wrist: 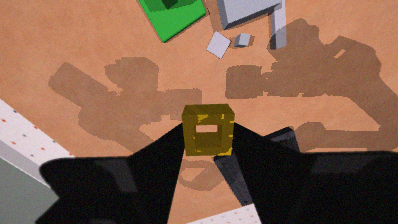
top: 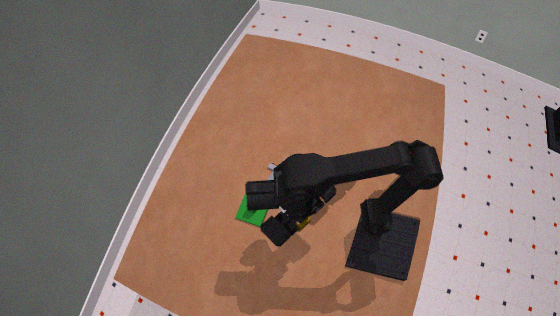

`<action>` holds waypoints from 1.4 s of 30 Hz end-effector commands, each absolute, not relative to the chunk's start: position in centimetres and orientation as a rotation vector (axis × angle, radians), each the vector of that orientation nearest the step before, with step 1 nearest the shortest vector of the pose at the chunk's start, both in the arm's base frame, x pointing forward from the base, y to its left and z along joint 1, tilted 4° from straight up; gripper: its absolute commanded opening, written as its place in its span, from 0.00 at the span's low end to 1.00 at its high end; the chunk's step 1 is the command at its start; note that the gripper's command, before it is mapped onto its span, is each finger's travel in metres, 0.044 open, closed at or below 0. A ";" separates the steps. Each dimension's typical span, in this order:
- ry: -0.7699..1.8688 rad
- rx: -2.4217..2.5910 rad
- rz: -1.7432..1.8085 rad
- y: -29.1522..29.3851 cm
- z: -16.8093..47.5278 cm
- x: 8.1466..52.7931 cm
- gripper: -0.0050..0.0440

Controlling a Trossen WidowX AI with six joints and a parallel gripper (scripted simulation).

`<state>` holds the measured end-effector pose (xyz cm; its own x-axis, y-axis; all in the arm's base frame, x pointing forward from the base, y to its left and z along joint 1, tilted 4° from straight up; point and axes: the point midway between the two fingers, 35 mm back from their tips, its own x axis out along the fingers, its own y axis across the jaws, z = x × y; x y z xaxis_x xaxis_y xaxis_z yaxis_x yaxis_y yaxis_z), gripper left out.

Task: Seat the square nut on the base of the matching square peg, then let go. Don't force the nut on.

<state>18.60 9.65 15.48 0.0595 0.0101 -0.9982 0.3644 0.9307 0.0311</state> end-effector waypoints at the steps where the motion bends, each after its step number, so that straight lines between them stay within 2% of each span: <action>1: 1.477 0.310 -0.252 9.9 16.2 19.2 0.00; 42: 1.483 0.010 0.024 9.4 15.4 31.1 0.00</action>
<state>29.61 9.54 14.85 0.0619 0.0105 -0.9980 0.0232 0.9997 0.0119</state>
